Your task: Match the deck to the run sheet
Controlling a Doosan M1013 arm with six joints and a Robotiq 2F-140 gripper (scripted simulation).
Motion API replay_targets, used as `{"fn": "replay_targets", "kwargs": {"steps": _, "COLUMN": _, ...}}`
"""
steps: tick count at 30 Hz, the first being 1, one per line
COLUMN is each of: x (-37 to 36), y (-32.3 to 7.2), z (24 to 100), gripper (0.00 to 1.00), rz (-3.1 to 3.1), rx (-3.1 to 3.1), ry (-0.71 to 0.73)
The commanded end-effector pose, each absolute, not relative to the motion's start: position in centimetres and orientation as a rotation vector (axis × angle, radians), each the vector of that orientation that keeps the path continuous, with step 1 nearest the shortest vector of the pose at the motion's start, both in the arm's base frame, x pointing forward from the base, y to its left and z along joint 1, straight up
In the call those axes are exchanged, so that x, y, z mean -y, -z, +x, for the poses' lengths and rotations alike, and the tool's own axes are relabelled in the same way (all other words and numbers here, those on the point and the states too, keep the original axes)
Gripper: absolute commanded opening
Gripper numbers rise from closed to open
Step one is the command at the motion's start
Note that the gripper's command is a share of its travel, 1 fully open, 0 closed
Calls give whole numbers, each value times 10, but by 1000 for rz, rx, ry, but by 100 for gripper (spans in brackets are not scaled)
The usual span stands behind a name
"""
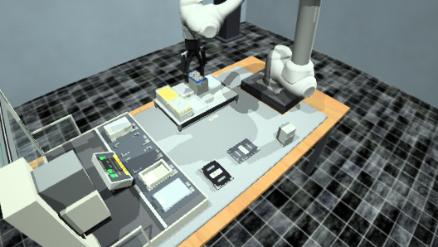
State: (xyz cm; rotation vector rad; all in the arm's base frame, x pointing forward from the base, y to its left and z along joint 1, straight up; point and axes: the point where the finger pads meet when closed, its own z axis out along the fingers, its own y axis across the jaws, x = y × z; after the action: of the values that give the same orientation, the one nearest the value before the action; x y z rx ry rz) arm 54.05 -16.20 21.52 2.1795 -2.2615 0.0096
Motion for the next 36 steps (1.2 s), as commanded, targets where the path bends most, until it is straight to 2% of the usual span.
{"fn": "replay_targets", "kwargs": {"steps": 1, "x": 162, "y": -220, "z": 541, "gripper": 67, "rz": 2180, "rx": 2262, "ry": -11}}
{"fn": "replay_targets", "kwargs": {"steps": 28, "x": 162, "y": -257, "z": 541, "gripper": 67, "rz": 2180, "rx": 2262, "ry": -11}}
{"fn": "replay_targets", "kwargs": {"steps": 36, "x": 162, "y": -262, "z": 575, "gripper": 66, "rz": 2180, "rx": 2262, "ry": -11}}
